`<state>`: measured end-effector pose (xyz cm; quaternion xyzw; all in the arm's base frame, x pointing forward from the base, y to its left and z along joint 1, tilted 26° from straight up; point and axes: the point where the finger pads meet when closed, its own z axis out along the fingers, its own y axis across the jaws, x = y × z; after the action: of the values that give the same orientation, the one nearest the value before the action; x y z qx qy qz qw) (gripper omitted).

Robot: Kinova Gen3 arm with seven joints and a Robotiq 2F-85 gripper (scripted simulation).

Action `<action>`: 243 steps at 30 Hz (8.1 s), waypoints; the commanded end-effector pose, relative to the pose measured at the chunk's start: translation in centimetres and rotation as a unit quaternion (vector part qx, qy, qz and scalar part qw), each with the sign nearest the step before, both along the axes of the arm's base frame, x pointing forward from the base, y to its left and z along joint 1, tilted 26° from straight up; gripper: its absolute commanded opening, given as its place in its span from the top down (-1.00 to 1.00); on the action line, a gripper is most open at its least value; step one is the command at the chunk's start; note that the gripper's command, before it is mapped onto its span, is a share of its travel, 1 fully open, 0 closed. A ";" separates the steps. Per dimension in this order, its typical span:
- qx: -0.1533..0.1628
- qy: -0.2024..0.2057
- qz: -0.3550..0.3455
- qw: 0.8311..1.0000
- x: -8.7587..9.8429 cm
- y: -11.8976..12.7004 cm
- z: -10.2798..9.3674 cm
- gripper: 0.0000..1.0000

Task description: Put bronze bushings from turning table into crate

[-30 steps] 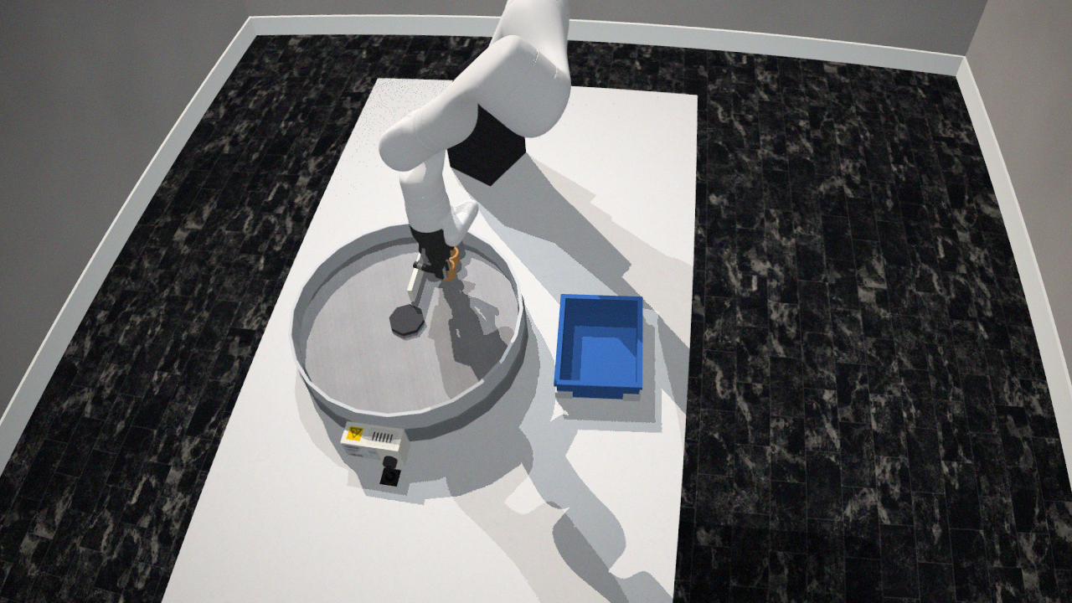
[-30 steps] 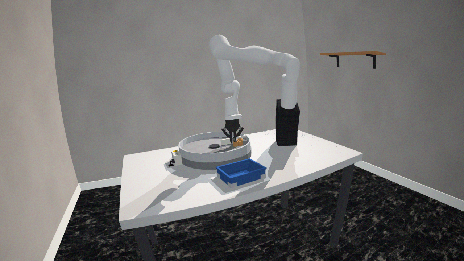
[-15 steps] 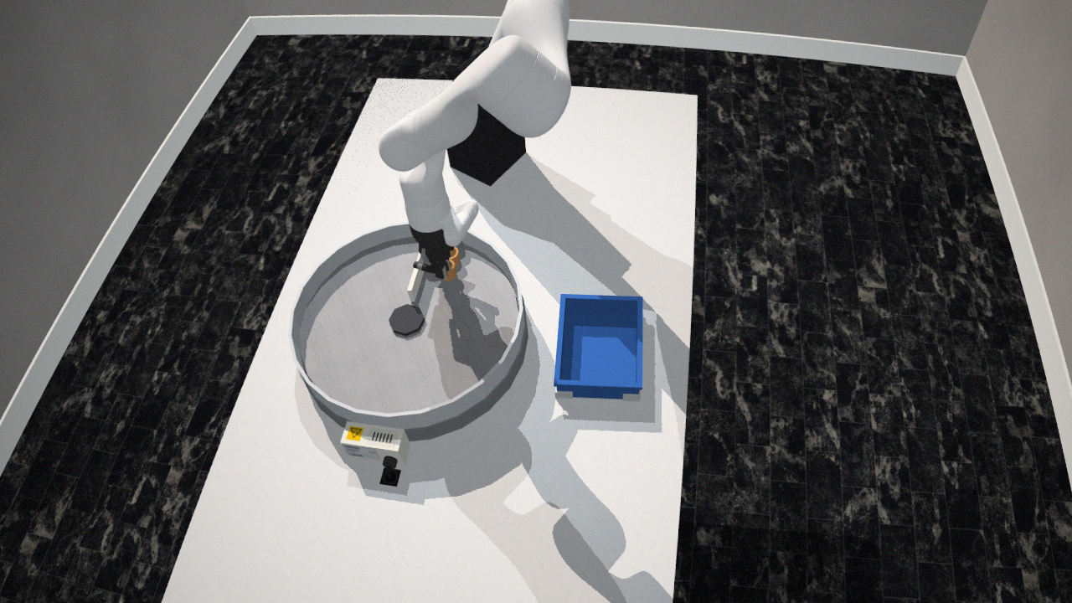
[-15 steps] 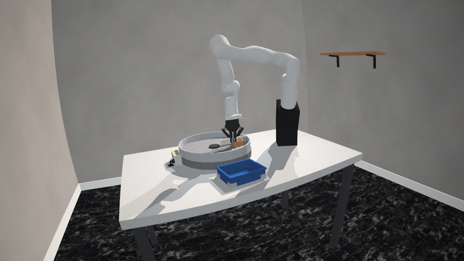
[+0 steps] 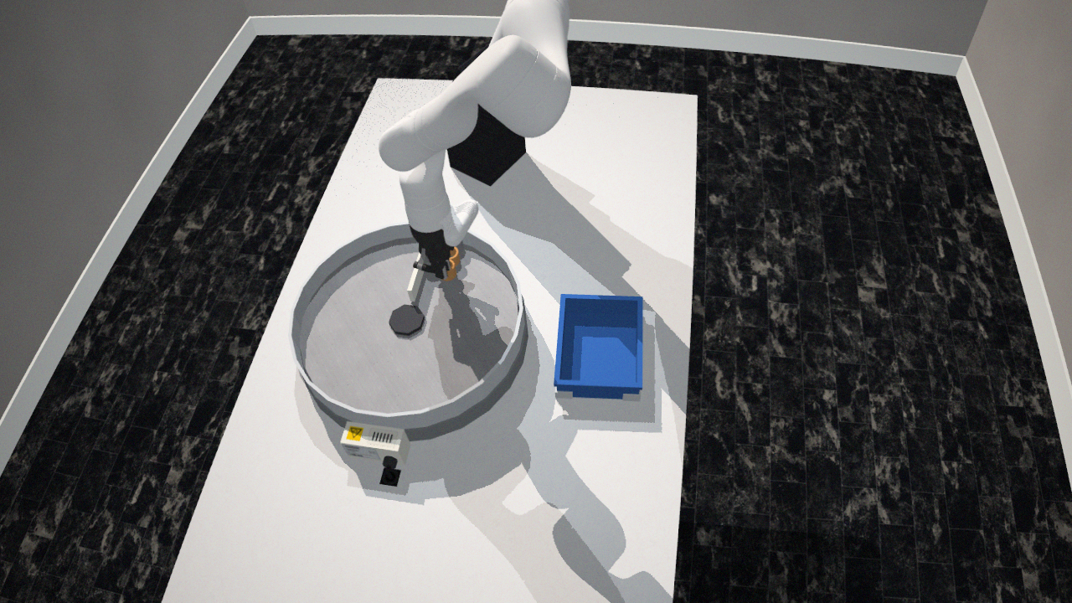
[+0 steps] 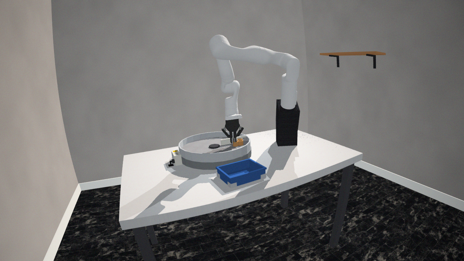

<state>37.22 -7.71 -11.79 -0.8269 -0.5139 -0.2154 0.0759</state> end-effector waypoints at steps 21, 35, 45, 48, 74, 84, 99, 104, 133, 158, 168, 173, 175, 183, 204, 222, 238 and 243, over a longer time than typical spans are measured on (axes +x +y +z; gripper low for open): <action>0.000 0.000 0.000 1.000 0.0 -0.1 0.0 1.00; 0.000 0.000 0.000 1.000 0.3 -0.2 0.1 1.00; 0.000 0.000 0.000 1.000 0.3 -0.2 0.1 1.00; 0.000 0.000 0.000 1.000 0.3 -0.3 0.2 1.00; 0.000 0.000 0.000 1.000 -0.1 -0.7 1.4 1.00; 0.000 0.000 0.000 1.000 -0.2 -0.9 1.8 1.00; 0.000 0.000 0.000 1.000 -0.3 -1.1 2.2 1.00; 0.000 0.000 0.000 1.000 -0.5 -1.3 2.7 1.00; 0.000 0.001 0.000 1.000 -0.8 -1.6 3.5 1.00; 0.000 0.000 0.000 1.000 -1.4 -2.4 5.6 1.00; 0.000 0.001 0.000 1.000 -1.6 -2.6 6.2 1.00; 0.000 0.000 0.000 1.000 -1.9 -3.0 7.1 1.00; 0.000 0.000 0.000 1.000 -1.9 -3.0 7.1 1.00; 0.000 0.000 0.000 1.000 -1.9 -3.0 7.1 1.00; 0.000 0.001 -0.001 1.000 1.2 5.4 11.2 1.00; 0.000 0.002 -0.001 1.000 3.2 10.9 14.0 1.00; 0.000 0.002 -0.002 1.000 4.6 14.6 15.8 1.00; 0.000 0.002 -0.002 1.000 4.9 15.5 16.3 1.00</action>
<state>41.88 7.18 3.91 -0.8332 -0.5063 -0.2080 0.0782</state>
